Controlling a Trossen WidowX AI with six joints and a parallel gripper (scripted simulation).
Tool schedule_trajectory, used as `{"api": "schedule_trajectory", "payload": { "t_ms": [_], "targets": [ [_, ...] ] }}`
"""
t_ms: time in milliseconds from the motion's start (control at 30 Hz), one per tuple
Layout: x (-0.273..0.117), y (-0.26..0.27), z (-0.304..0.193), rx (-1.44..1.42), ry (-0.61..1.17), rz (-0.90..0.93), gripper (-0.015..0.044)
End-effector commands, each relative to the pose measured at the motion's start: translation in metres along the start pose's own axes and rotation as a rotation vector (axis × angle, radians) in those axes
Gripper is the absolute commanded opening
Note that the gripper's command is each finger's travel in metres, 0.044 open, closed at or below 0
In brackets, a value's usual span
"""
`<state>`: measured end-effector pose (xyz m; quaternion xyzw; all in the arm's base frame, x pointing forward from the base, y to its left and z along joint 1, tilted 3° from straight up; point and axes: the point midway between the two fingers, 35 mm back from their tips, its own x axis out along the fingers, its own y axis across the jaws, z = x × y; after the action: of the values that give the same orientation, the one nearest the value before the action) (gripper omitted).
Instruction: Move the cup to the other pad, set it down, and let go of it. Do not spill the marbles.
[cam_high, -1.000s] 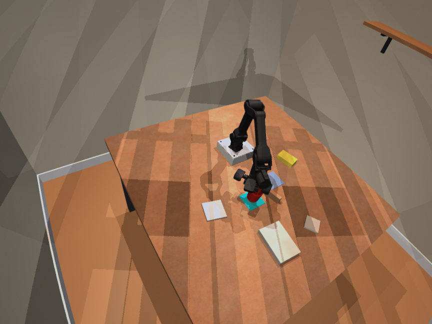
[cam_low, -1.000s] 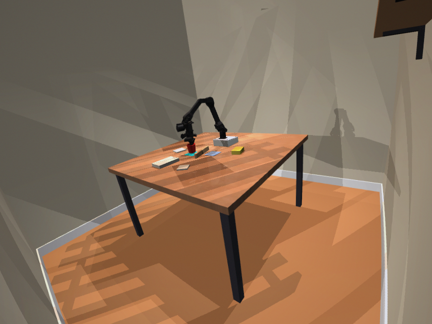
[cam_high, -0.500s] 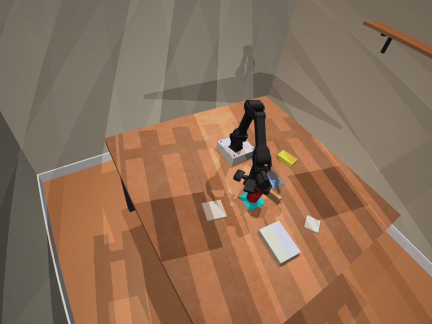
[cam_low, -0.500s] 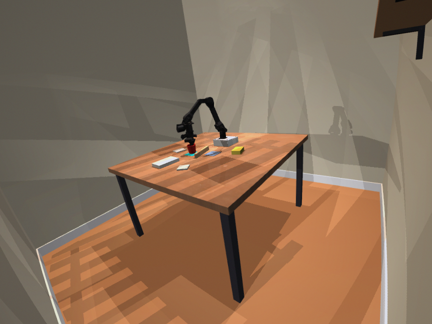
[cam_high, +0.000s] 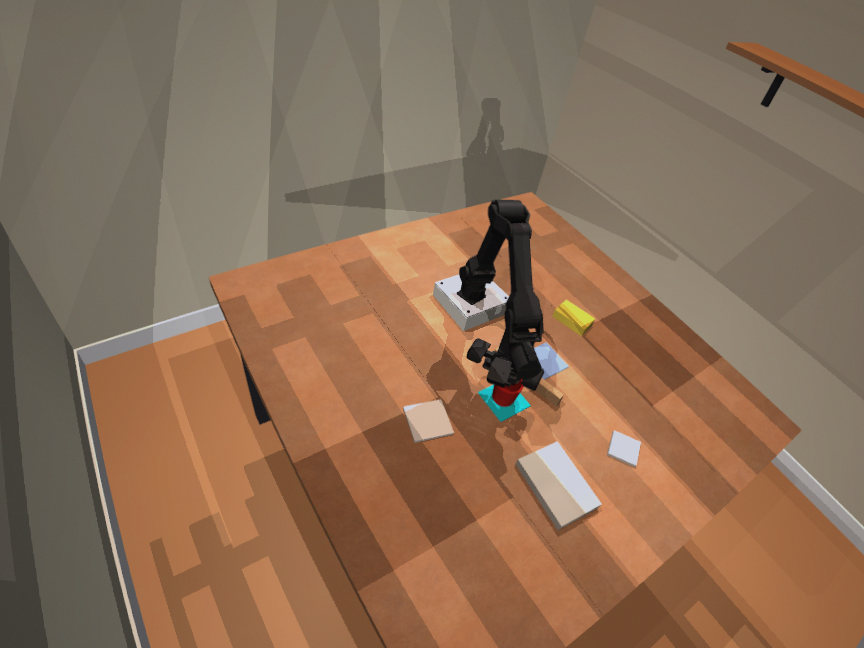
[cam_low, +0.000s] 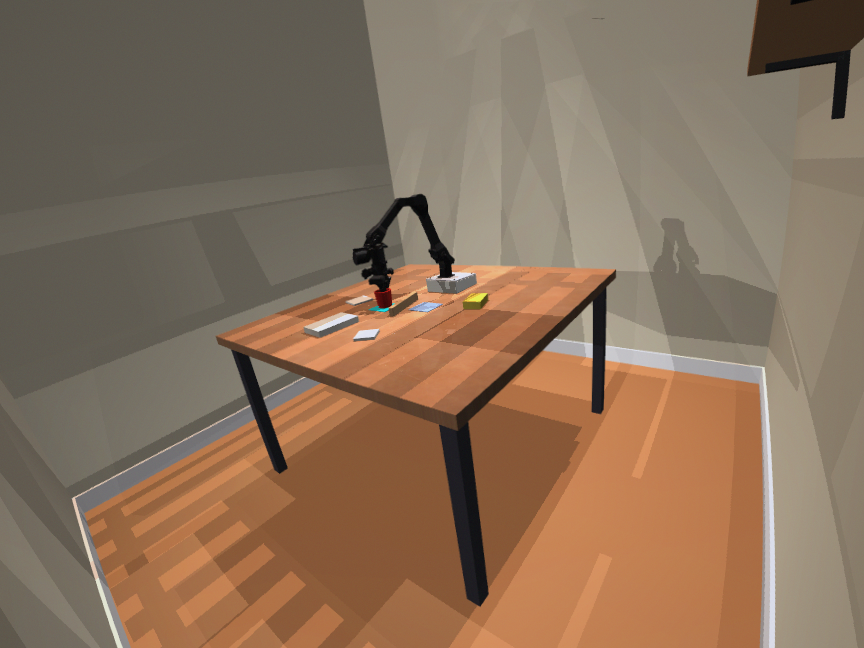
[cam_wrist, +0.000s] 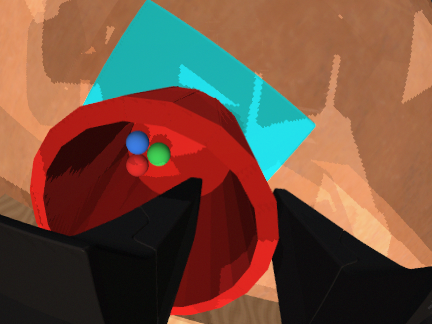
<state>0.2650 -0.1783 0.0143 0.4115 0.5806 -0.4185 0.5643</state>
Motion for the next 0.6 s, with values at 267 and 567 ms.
{"api": "schedule_trajectory", "payload": {
  "t_ms": [267,567],
  "targets": [
    [-0.017,0.001,0.001,-0.001,-0.002,0.000,0.0128],
    [-0.033,0.000,0.000,-0.003,-0.003,-0.002,0.0128]
  ]
}}
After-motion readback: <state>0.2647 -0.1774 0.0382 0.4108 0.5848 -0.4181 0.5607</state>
